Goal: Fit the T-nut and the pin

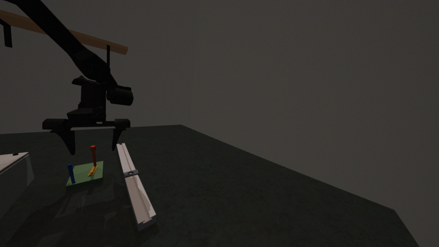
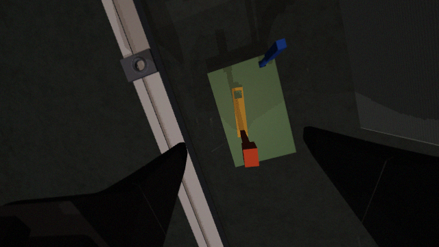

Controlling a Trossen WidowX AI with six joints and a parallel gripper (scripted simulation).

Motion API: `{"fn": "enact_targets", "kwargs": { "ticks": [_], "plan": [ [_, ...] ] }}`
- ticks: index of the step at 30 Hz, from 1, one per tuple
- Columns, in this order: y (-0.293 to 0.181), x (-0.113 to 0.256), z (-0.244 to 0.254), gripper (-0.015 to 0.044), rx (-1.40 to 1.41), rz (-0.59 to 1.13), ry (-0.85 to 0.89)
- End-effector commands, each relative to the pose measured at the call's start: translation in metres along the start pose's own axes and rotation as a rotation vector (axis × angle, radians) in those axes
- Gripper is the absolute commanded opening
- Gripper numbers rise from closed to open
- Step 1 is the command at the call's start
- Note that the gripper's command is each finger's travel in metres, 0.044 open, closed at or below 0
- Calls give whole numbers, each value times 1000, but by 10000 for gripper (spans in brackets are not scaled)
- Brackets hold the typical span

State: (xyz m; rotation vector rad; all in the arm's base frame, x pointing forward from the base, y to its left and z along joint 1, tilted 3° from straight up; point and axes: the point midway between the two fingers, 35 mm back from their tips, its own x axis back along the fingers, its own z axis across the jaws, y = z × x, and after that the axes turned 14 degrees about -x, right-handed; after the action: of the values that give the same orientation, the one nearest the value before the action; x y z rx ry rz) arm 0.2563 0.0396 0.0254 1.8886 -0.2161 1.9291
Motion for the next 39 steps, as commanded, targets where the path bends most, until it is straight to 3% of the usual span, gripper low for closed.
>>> {"fn": "enact_targets", "kwargs": {
  "ticks": [1, 12, 35, 39],
  "plan": [
    [0, -7, -2, 440, -4, -7, -3],
    [-3, -22, -4, 440, -4, -7, -4],
    [-3, -22, -4, -144, -4, -7, -4],
    [-3, -22, -4, -150, -4, -7, -4]
  ]
}}
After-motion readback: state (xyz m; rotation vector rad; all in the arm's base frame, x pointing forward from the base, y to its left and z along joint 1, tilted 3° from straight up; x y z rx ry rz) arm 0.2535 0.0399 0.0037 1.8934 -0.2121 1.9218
